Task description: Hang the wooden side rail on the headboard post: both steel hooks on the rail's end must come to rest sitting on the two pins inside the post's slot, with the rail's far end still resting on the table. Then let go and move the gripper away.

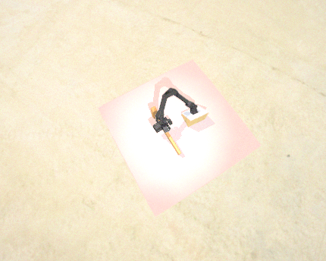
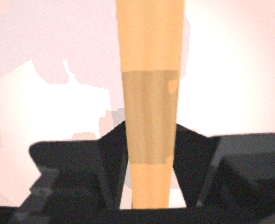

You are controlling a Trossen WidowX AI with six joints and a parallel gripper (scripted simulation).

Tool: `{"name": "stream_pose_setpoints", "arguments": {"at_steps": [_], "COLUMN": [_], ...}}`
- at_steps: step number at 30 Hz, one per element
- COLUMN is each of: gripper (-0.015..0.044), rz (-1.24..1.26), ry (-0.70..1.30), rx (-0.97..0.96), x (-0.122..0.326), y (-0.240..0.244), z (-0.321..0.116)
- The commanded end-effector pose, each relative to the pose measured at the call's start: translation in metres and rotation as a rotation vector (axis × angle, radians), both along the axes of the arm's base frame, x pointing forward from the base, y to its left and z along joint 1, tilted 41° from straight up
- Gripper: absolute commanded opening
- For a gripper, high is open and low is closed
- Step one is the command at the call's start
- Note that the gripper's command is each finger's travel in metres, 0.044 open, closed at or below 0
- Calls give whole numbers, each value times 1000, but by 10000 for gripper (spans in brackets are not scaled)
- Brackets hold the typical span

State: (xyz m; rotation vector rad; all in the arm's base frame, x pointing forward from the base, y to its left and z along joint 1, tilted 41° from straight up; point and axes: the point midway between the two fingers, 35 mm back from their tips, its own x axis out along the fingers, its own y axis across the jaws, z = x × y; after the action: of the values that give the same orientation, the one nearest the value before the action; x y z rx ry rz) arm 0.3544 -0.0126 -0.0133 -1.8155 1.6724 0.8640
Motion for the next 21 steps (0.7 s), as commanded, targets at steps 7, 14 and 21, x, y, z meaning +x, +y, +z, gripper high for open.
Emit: {"name": "stream_pose_setpoints", "arguments": {"at_steps": [7,14,21], "gripper": [0,0,0], "rz": [6,6,6], "ry": [-11,-11,-11], "rx": [7,7,7], "x": [3,2,1], "y": [2,1,0], "z": [5,5,5]}}
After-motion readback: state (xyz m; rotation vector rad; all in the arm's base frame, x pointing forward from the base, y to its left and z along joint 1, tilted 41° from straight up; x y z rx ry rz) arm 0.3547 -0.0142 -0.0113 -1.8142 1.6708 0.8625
